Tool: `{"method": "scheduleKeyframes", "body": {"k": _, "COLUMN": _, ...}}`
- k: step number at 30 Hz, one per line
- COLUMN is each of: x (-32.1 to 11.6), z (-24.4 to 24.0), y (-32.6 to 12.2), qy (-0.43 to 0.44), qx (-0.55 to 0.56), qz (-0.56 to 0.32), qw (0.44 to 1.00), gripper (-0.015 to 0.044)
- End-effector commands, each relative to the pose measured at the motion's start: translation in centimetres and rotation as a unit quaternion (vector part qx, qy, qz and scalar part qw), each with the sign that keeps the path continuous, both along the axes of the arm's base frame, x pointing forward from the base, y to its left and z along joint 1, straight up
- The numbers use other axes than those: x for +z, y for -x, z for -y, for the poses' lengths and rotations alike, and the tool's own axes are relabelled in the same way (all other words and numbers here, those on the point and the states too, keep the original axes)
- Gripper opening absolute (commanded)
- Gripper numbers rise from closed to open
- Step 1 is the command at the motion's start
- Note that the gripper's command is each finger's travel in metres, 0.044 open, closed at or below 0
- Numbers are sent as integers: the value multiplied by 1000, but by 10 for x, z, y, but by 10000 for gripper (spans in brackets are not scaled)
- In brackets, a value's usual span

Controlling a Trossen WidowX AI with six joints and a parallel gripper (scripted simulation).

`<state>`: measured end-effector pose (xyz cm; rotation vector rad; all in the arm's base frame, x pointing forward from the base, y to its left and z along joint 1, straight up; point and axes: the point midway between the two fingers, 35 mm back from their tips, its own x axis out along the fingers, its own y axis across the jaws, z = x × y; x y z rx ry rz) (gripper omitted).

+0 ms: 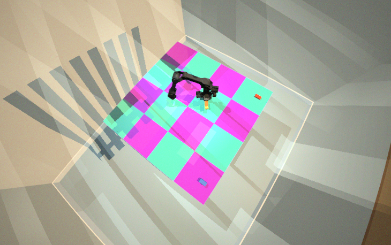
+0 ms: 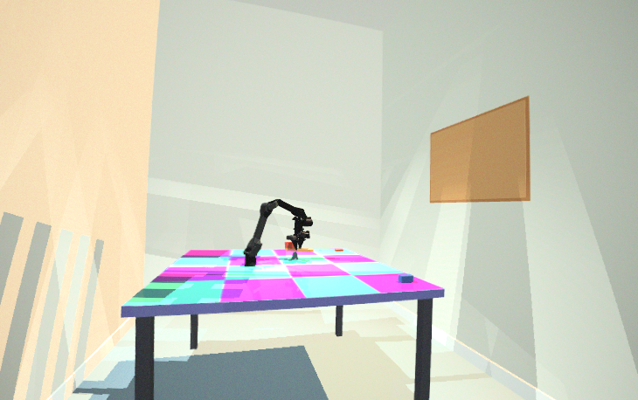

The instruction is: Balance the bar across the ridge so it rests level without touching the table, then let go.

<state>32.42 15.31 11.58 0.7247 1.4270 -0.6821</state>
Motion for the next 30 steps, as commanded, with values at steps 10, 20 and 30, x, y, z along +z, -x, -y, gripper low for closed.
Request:
{"method": "scheduleKeyframes", "body": {"k": 10, "x": -2, "z": -1, "y": 0, "qy": -2, "qx": -1, "qz": -1, "qw": 1000, "gripper": 0}}
{"method": "scheduleKeyframes", "body": {"k": 20, "x": -2, "z": -1, "y": 0, "qy": -2, "qx": -1, "qz": -1, "qw": 1000, "gripper": 0}}
{"method": "scheduleKeyframes", "body": {"k": 30, "x": -3, "z": -1, "y": 0, "qy": -2, "qx": -1, "qz": -1, "qw": 1000, "gripper": 0}}
